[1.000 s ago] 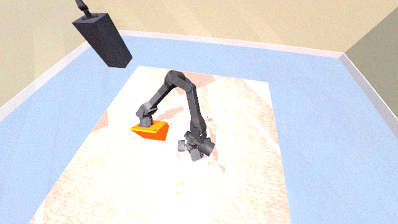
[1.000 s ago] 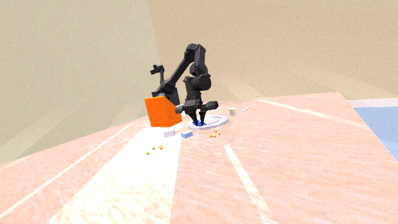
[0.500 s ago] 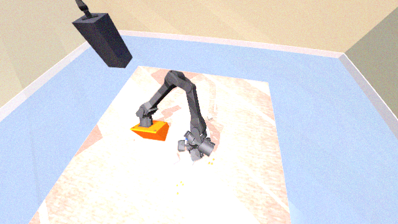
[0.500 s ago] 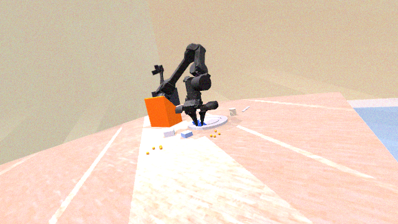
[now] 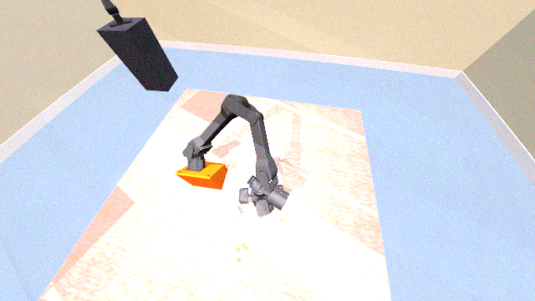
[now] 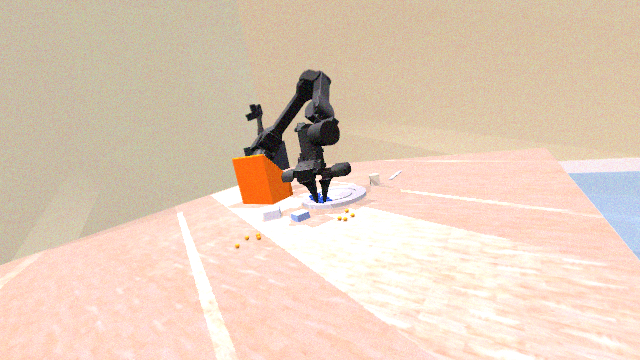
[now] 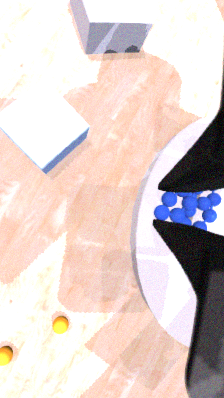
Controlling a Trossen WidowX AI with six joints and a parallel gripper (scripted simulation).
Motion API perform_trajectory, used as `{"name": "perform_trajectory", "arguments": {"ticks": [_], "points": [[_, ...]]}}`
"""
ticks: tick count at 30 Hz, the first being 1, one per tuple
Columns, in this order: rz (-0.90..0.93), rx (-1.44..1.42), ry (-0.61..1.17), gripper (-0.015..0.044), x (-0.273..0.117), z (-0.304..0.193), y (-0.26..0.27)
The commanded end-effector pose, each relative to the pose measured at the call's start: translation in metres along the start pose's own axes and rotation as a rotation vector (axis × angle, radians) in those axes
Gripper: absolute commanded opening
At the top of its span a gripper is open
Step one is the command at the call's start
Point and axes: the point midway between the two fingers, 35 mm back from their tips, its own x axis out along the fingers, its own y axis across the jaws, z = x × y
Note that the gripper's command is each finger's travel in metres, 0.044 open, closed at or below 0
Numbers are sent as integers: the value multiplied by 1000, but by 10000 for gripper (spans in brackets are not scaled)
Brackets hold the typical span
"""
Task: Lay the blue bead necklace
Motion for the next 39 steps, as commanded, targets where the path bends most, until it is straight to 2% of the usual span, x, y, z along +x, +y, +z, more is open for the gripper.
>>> {"name": "perform_trajectory", "arguments": {"ticks": [1, 29, 39], "points": [[0, 3, 2, 0, -4, 0, 0], [1, 7, 4, 0, -3, 4, 7], [-1, 6, 5, 263, -6, 4, 6]]}}
